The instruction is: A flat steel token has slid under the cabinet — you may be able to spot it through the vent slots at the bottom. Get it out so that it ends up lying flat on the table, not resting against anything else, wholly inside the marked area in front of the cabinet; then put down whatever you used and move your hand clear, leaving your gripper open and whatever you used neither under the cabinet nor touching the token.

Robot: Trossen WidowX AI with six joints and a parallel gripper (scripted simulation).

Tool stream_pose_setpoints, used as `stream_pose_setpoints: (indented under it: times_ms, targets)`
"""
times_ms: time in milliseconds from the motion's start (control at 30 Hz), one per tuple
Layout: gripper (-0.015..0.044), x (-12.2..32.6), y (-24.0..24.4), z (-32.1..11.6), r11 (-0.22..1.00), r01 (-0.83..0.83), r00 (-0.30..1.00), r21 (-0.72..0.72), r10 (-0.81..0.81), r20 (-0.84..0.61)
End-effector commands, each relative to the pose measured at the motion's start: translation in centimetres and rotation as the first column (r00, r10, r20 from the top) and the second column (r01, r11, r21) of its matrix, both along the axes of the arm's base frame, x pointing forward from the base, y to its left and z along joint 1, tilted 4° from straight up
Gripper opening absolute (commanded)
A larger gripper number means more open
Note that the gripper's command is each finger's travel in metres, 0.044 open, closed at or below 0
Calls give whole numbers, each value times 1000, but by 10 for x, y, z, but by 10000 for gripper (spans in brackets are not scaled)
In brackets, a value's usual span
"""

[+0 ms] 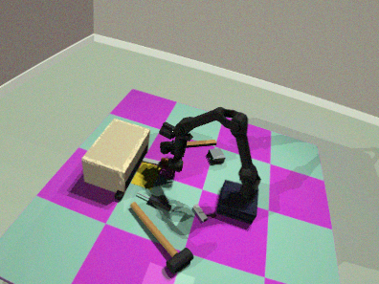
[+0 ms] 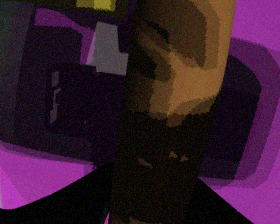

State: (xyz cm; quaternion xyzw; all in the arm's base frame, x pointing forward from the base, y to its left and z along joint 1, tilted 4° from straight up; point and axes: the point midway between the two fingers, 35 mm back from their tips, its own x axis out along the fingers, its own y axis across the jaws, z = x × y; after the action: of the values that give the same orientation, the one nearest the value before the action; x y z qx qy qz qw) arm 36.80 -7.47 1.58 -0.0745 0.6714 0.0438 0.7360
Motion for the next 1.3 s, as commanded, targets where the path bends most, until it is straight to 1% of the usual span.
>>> stream_pose_setpoints:
  times_ms: [0, 1267]
  targets:
    - [0, -5, -1, -1, 1000, -6, 1000, 3, 6, 0]
    - [0, -46, -10, -6, 1000, -6, 1000, 2, 6, -3]
